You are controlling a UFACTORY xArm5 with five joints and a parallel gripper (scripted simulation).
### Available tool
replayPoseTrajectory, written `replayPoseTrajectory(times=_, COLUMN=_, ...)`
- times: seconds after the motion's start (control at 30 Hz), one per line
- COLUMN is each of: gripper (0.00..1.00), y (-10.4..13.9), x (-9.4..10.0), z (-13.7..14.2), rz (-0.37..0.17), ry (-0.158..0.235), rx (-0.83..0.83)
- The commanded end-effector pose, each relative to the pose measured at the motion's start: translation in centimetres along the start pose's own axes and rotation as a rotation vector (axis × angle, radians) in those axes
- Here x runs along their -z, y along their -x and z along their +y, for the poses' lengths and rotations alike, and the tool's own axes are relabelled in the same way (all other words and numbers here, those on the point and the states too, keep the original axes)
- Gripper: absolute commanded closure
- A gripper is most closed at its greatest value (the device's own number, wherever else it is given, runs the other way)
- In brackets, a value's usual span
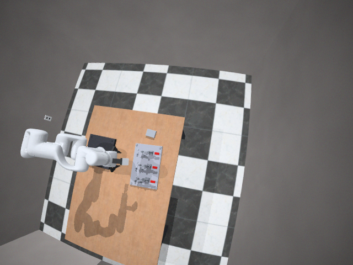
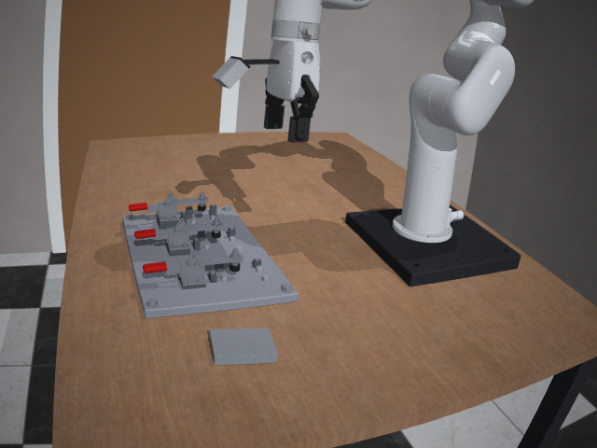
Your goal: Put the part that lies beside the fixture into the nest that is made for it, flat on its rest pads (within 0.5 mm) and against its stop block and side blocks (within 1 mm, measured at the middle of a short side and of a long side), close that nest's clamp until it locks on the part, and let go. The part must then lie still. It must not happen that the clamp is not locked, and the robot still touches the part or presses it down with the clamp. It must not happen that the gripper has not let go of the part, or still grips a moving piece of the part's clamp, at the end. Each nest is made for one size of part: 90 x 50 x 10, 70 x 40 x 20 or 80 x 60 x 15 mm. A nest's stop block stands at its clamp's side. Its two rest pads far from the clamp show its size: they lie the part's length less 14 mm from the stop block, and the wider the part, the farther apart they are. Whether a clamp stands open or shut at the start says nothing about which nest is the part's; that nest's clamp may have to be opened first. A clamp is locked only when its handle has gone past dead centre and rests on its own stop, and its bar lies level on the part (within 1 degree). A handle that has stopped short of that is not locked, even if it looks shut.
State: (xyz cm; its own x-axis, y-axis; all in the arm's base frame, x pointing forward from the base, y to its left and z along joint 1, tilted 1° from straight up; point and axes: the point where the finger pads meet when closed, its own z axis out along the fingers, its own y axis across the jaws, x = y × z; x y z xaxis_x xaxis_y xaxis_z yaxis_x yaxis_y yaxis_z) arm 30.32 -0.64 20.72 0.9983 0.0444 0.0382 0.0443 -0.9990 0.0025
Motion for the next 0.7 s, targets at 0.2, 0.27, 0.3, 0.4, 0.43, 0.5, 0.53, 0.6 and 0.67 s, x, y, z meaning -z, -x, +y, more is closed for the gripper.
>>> replayPoseTrajectory(times=0.2, gripper=0.00, y=-8.2, x=-1.1, z=3.7, rz=-0.015, ry=0.001, rx=-0.061)
replayPoseTrajectory(times=0.27, gripper=0.00, y=-8.4, x=-1.2, z=3.8, rz=-0.015, ry=0.001, rx=-0.063)
replayPoseTrajectory(times=0.3, gripper=0.00, y=-8.4, x=-1.2, z=3.8, rz=-0.015, ry=0.001, rx=-0.063)
replayPoseTrajectory(times=0.4, gripper=0.00, y=-8.4, x=-1.2, z=3.8, rz=-0.015, ry=0.001, rx=-0.063)
replayPoseTrajectory(times=0.43, gripper=0.00, y=-8.4, x=-1.2, z=3.8, rz=-0.015, ry=0.001, rx=-0.063)
replayPoseTrajectory(times=0.5, gripper=0.00, y=-8.4, x=-1.2, z=3.8, rz=-0.015, ry=0.001, rx=-0.063)
replayPoseTrajectory(times=0.53, gripper=0.00, y=-8.4, x=-1.2, z=3.8, rz=-0.015, ry=0.001, rx=-0.063)
replayPoseTrajectory(times=0.6, gripper=0.00, y=-8.4, x=-1.2, z=3.8, rz=-0.015, ry=0.001, rx=-0.063)
replayPoseTrajectory(times=0.67, gripper=0.00, y=-8.4, x=-1.2, z=3.8, rz=-0.015, ry=0.001, rx=-0.063)
